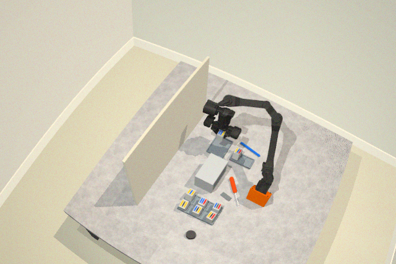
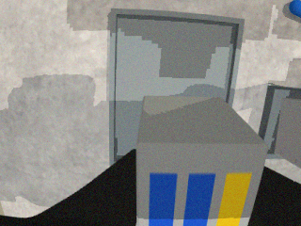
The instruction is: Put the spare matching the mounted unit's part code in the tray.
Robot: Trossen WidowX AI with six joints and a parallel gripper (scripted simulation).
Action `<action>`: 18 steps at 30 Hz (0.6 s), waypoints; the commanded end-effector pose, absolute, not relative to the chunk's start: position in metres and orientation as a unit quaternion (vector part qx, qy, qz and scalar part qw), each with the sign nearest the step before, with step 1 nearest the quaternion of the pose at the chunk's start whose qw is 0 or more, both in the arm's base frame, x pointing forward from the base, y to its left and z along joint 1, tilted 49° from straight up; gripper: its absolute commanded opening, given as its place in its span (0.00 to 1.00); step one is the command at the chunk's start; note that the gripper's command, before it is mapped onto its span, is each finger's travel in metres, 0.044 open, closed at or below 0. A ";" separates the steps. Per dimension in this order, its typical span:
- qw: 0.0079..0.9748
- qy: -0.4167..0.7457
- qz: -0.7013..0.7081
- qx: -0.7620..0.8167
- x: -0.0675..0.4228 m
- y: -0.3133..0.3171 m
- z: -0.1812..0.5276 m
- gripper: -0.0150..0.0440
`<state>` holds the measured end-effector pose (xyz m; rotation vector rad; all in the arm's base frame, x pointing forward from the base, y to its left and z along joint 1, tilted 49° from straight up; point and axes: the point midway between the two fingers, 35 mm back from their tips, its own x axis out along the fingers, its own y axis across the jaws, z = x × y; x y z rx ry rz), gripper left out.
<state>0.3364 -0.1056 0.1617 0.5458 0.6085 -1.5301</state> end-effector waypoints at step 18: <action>0.648 0.268 -0.673 0.237 0.336 -0.119 0.150 0.25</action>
